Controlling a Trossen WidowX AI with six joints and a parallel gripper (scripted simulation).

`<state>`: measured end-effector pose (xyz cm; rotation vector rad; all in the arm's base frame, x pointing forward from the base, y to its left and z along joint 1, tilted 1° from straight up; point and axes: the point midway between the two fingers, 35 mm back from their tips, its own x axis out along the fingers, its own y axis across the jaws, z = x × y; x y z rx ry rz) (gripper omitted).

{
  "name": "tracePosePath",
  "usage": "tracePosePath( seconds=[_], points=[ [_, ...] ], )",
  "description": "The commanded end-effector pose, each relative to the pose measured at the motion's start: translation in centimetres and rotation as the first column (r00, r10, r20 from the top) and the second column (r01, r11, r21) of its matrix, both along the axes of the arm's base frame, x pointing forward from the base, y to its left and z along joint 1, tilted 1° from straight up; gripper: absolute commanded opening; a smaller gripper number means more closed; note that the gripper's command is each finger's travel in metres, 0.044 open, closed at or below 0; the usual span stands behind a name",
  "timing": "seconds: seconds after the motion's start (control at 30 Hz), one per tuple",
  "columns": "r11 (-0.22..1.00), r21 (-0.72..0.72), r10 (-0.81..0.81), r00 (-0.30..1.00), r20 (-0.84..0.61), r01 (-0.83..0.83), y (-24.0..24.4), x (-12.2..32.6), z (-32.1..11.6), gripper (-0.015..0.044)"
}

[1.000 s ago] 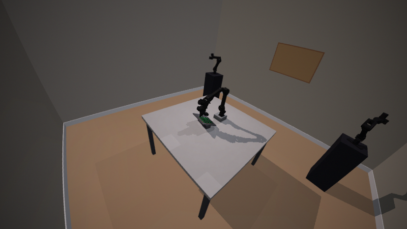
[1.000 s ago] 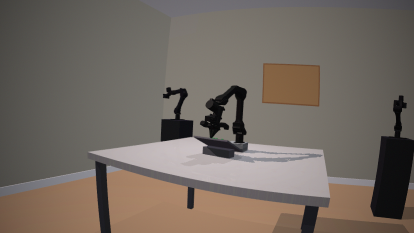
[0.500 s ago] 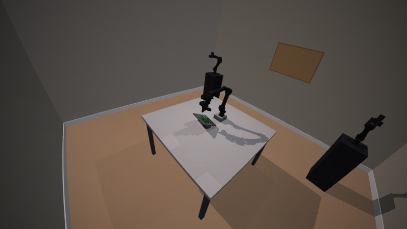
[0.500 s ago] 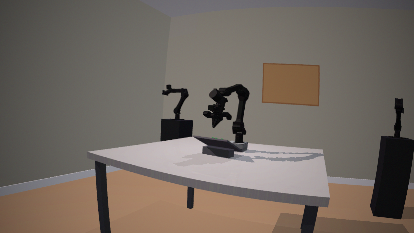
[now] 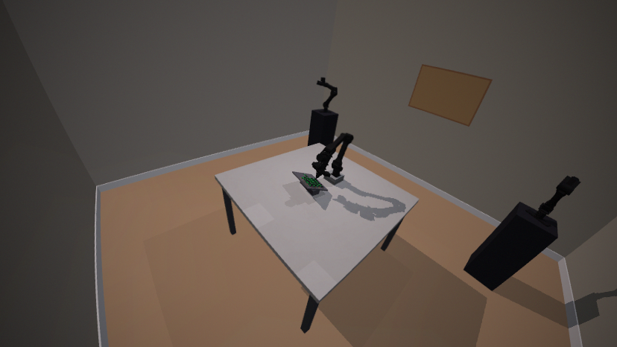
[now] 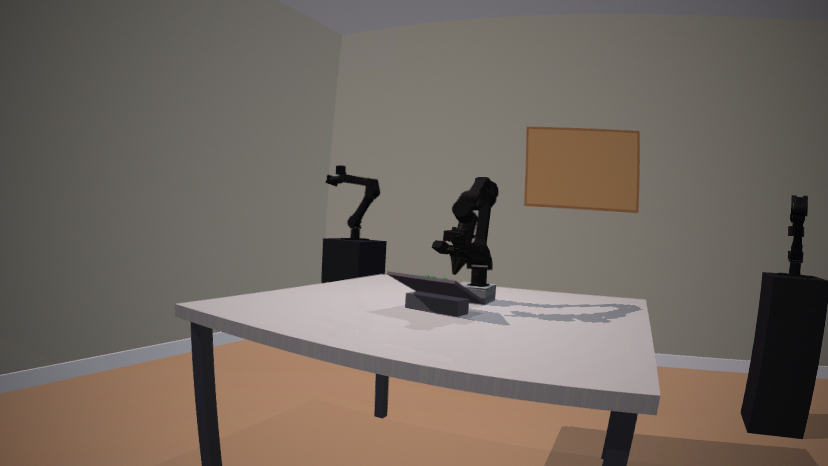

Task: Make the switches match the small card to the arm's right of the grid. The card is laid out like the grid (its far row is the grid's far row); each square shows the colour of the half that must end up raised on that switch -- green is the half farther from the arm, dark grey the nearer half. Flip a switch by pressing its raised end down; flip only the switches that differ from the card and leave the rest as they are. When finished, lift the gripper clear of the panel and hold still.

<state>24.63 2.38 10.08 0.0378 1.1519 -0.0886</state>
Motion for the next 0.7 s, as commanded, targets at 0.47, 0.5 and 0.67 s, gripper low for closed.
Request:
tracePosePath(
  seconds=[0.47, 0.5, 0.67],
  points=[
    [1.0, 0.0, 0.001, 1.0, -0.018, -0.001, -0.2, 1.0, -3.0, 0.0],
    [1.0, 0.0, 0.001, 1.0, -0.018, -0.001, -0.2, 1.0, -3.2, 0.0],
    [1.0, 0.0, 0.001, 1.0, -0.018, -0.001, -0.2, 1.1, -3.4, 0.0]
  ],
)
